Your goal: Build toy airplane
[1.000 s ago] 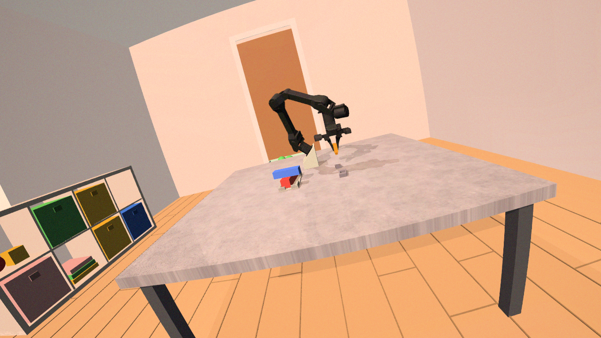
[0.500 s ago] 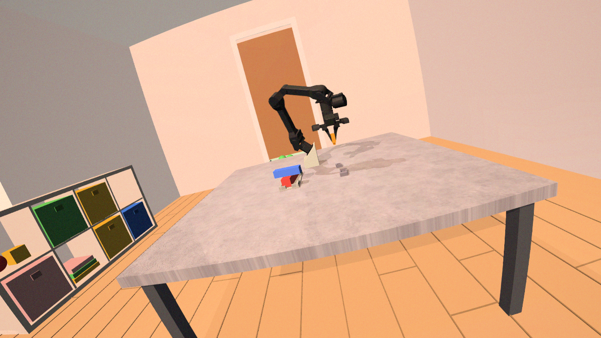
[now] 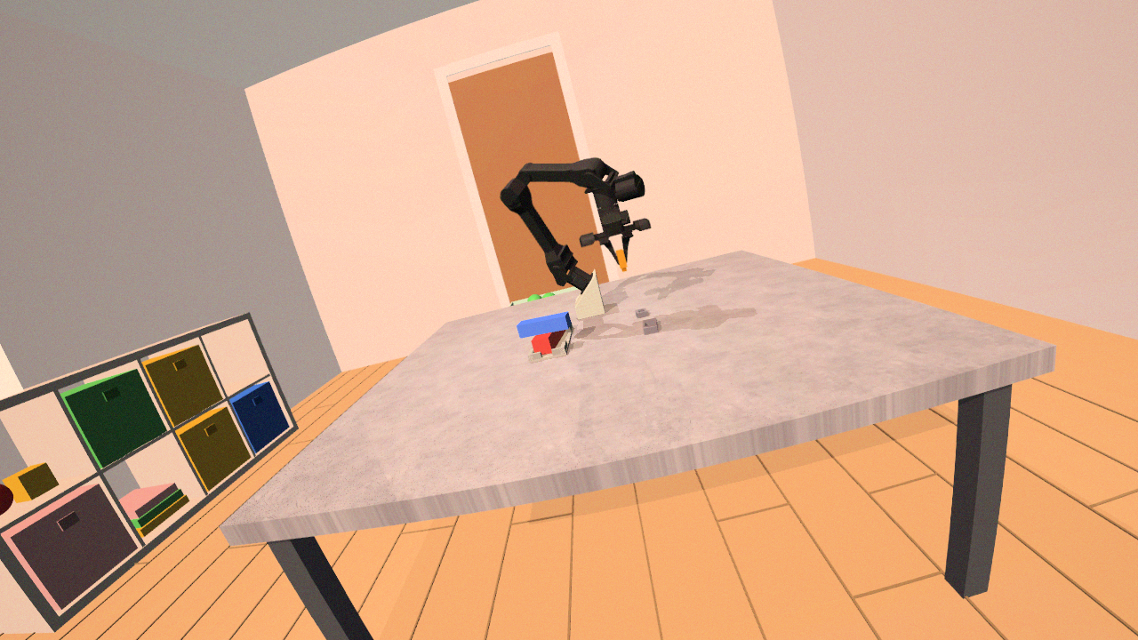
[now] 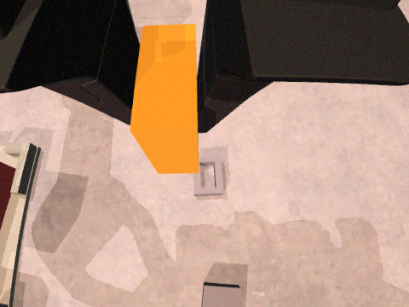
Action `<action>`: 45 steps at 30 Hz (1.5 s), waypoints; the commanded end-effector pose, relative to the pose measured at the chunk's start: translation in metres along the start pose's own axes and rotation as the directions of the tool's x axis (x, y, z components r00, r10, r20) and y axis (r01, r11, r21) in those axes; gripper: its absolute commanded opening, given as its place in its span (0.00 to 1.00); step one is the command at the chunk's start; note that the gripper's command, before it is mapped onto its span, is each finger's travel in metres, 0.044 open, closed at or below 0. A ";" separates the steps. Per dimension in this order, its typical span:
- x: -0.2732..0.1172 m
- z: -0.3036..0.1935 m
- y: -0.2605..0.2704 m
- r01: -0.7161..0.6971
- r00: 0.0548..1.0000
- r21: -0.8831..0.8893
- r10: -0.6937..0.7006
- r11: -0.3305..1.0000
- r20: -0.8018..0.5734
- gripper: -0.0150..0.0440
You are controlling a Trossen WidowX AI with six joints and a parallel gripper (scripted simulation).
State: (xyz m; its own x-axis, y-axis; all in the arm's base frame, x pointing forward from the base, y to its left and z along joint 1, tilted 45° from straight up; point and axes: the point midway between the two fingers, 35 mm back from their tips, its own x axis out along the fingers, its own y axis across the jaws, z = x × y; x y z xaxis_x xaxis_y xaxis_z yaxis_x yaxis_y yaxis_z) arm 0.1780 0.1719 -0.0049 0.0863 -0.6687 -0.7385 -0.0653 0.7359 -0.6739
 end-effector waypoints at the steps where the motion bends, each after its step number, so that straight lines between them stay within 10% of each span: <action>1: 0.002 0.004 -0.012 0.003 1.000 -0.003 -0.003 1.000 0.000 0.25; 45: 0.026 0.025 -0.153 -0.007 1.000 0.079 0.006 0.997 0.009 0.25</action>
State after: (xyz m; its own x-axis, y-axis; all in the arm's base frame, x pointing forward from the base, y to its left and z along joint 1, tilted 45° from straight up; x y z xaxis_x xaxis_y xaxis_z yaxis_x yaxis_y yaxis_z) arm 0.2167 0.0533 0.0761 0.0965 -0.6560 -0.7486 0.0141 0.7529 -0.6580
